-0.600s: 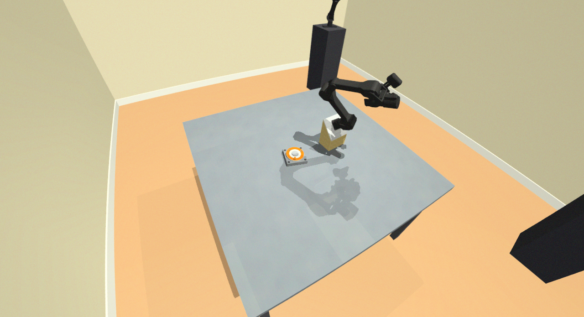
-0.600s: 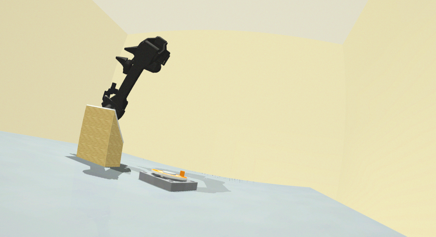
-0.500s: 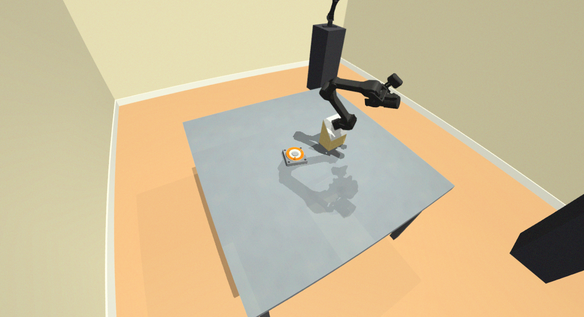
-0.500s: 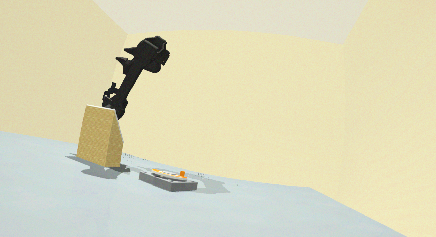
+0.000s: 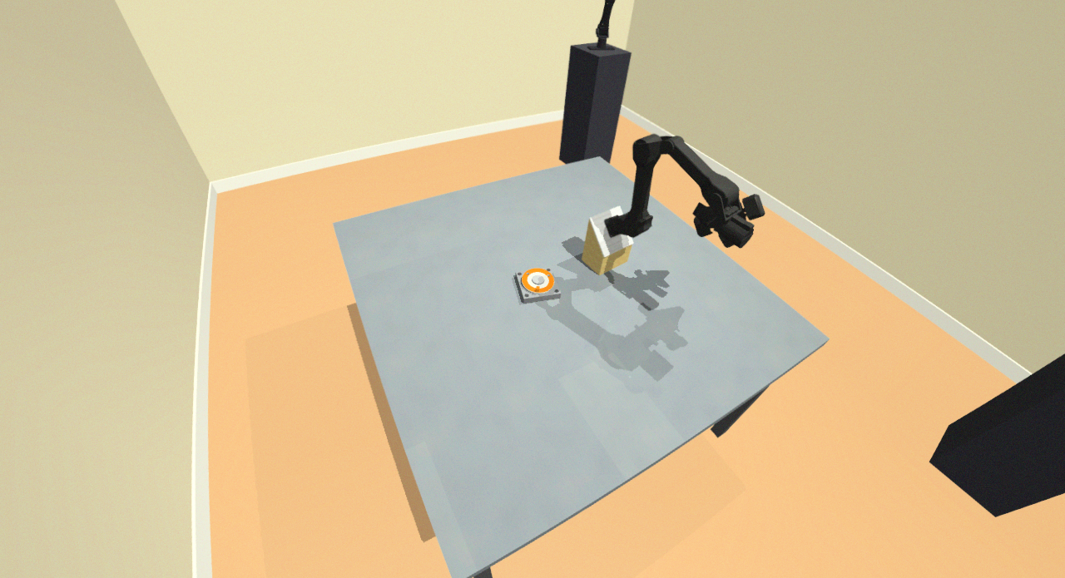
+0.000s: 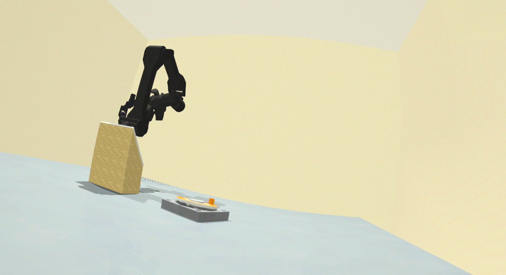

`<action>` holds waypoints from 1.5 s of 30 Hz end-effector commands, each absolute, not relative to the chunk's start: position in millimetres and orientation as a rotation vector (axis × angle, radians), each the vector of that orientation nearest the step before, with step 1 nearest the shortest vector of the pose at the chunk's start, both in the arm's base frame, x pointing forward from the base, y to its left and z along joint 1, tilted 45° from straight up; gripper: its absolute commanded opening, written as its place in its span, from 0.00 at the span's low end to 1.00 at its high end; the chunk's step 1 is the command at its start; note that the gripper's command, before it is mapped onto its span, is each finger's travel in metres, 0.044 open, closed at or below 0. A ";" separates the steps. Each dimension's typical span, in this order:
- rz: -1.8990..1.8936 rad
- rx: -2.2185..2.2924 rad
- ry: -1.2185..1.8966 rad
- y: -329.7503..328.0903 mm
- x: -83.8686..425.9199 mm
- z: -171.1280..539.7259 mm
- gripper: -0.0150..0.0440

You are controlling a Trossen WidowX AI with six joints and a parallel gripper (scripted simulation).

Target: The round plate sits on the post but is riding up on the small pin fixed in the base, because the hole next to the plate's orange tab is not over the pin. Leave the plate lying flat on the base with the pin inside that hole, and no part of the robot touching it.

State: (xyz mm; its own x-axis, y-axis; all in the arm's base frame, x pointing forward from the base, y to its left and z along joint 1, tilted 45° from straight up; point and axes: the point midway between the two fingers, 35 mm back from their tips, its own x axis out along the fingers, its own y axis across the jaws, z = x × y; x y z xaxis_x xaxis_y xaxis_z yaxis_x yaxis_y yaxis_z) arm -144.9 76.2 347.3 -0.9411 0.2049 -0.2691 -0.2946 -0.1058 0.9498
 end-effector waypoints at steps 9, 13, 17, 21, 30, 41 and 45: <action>1.703 0.111 1.598 206.4 -58.9 305.7 0.25; 1.526 0.182 1.561 242.5 1.9 278.7 0.25; 1.425 0.222 1.546 254.5 41.0 260.3 0.25; 1.270 0.284 1.529 259.1 104.6 228.0 0.25; 0.980 0.373 1.523 220.6 208.1 154.0 0.25; 0.685 0.525 1.543 130.2 286.3 74.7 0.25; 0.606 0.614 1.524 79.7 306.5 35.3 0.25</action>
